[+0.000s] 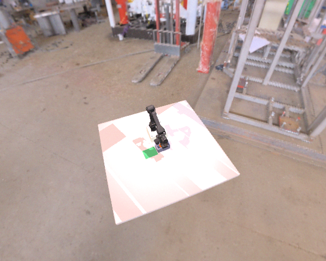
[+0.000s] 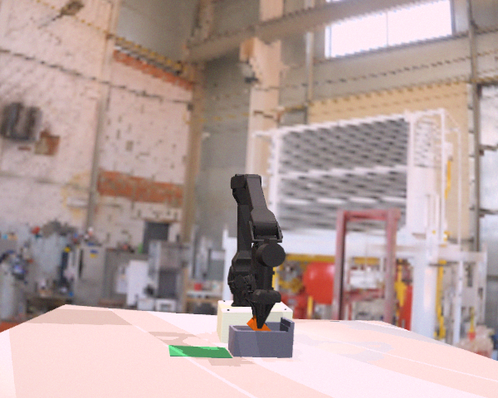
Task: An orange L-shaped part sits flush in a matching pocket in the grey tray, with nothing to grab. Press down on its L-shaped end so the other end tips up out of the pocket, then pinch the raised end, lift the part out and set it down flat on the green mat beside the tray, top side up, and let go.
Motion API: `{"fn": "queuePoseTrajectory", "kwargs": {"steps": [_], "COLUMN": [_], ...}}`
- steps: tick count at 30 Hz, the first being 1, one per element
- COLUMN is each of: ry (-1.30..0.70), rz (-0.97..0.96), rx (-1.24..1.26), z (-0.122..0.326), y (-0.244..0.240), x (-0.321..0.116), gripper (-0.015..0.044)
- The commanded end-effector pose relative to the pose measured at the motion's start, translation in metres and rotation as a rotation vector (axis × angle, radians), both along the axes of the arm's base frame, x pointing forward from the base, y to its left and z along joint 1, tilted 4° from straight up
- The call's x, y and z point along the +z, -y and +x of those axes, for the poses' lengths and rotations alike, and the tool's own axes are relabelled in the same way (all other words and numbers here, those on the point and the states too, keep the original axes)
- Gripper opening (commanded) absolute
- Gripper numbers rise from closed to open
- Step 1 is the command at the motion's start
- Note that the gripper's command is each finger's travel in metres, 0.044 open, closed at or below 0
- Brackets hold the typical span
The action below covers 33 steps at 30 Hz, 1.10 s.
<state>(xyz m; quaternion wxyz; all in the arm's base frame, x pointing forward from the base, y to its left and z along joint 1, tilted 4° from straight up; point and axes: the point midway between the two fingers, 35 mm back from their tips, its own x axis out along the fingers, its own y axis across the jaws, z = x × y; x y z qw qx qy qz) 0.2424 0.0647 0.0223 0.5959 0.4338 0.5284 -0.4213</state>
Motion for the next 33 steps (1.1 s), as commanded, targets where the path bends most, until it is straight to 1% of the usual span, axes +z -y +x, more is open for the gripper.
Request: {"fn": "queuePoseTrajectory", "kwargs": {"steps": [1, 3, 4, 12, 33], "ry": [0.001, 0.001, 0.001, -0.001, -0.008], "rz": [0.0, 0.0, 0.0, 0.001, 0.002], "rx": [0.0, 0.0, 0.0, 0.001, 0.004], "z": [0.0, 0.0, 0.0, 0.0, -0.004], "y": [0.0, 0.0, 0.0, 0.0, -0.002], "x": [0.0, 0.0, 0.0, 0.004, 0.036], "gripper": [0.0056, 0.0003, 0.0, 0.0, 0.0]}}
